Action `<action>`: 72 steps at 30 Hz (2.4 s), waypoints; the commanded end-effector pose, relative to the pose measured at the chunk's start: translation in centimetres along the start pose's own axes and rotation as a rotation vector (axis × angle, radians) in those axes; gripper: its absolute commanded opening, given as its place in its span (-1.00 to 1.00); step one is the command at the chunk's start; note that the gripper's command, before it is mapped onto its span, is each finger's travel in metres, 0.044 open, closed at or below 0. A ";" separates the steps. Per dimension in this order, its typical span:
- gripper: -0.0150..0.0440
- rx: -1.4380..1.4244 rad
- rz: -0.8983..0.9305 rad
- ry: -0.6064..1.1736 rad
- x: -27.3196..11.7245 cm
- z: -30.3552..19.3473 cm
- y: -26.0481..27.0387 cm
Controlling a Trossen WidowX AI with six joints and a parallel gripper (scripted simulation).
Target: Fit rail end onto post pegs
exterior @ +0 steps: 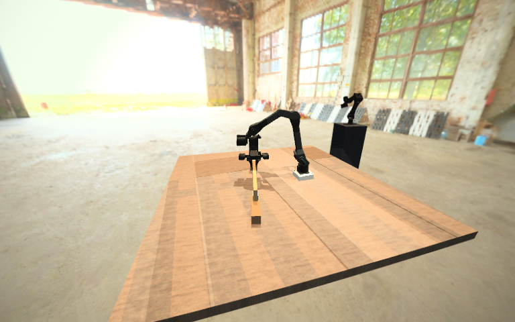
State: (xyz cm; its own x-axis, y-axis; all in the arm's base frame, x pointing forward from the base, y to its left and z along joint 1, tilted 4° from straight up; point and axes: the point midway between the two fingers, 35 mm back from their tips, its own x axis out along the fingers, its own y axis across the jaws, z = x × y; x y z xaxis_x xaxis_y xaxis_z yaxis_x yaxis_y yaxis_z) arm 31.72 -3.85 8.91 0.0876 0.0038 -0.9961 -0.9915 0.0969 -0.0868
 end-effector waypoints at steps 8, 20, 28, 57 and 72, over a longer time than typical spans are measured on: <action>-0.49 0.001 -0.005 0.002 -0.2 0.3 0.0; -0.49 0.001 -0.005 0.002 0.0 0.4 0.0; -0.49 0.001 -0.005 0.002 0.1 0.4 0.0; -0.49 0.001 -0.005 0.002 -0.1 -0.4 -0.1; -0.49 0.001 -0.005 0.002 -0.2 -0.1 -0.1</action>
State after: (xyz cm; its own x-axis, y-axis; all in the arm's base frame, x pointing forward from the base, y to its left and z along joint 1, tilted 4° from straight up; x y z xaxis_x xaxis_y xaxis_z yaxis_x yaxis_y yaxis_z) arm 31.66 -3.95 8.84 0.0893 0.0069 -0.9960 -0.9914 0.0969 -0.0883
